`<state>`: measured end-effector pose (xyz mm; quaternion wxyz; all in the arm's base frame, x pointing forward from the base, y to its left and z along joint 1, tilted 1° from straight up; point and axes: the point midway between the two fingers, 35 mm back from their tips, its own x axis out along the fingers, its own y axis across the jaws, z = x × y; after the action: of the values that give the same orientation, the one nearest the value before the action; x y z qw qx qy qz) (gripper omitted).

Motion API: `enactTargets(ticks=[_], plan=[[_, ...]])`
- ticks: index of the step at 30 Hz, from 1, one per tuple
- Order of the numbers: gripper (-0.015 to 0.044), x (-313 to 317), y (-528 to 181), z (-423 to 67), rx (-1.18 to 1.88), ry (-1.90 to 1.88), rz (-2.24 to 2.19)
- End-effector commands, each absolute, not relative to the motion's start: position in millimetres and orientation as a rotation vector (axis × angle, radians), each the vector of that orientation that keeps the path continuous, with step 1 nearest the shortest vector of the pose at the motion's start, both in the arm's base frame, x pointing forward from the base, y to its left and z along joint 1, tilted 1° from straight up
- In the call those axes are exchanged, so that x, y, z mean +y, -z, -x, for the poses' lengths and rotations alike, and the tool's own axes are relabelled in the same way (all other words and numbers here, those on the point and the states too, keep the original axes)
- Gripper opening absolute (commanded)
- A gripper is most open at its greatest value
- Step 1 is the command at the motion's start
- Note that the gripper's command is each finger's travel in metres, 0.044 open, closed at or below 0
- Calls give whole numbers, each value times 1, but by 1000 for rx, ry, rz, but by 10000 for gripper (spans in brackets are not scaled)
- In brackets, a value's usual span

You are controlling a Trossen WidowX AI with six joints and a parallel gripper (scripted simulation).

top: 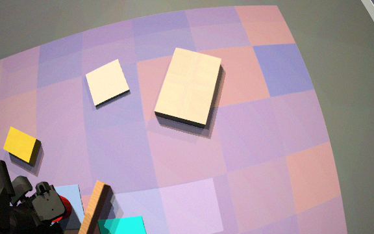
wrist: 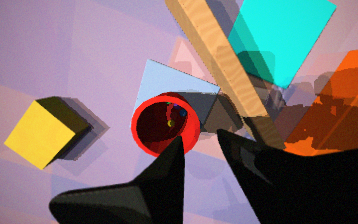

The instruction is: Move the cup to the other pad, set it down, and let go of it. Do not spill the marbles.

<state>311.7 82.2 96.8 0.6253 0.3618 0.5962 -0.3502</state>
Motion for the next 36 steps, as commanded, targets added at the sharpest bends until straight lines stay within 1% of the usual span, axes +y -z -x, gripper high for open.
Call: enactTargets(ticks=[1,36], plan=[[148,83,-96,-313,1366,821,-835],[148,83,-40,-315,1366,821,-834]])
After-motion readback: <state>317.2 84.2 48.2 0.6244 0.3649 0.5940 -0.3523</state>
